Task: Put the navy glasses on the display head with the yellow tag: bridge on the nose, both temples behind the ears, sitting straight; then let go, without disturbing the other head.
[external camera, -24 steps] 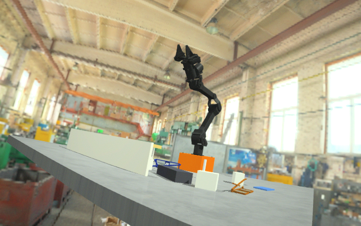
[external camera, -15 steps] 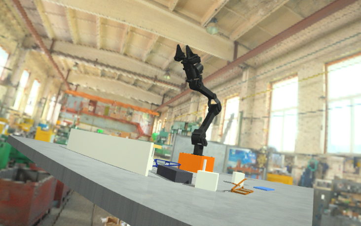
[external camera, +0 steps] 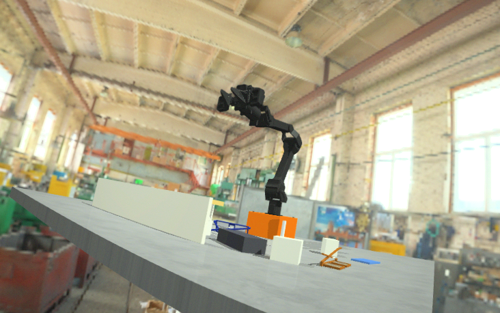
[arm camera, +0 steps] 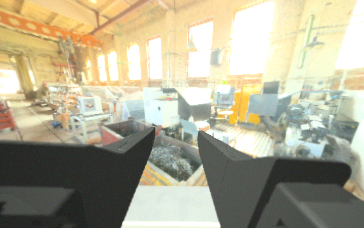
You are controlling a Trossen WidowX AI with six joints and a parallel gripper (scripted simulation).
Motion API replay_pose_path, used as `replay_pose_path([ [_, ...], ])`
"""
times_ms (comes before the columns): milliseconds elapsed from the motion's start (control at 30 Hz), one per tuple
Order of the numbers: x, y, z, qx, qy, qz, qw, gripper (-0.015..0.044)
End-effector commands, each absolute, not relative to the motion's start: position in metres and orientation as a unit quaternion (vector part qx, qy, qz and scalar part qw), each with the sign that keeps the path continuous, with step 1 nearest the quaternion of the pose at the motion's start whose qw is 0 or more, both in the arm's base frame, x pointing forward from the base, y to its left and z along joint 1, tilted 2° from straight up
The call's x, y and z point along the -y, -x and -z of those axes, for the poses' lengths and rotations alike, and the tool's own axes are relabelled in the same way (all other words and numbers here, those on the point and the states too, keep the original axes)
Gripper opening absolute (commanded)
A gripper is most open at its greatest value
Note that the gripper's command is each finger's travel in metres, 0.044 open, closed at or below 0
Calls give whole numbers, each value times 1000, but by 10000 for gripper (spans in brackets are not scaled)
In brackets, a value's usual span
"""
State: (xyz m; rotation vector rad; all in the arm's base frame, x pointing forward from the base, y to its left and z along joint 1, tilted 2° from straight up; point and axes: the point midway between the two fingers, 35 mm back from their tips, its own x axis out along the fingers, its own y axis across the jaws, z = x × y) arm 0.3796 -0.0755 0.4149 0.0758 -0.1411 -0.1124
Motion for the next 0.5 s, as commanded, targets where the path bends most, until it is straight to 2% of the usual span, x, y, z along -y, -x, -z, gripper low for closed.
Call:
replay_pose_path([
  [0, 75, -399, -358, -21, -127, 63, 990, 200],
  [233, 65, -410, -242, -205, -293, 113, 927, 200],
  [467, 47, -382, -135, -369, -414, 219, 803, 200],
])
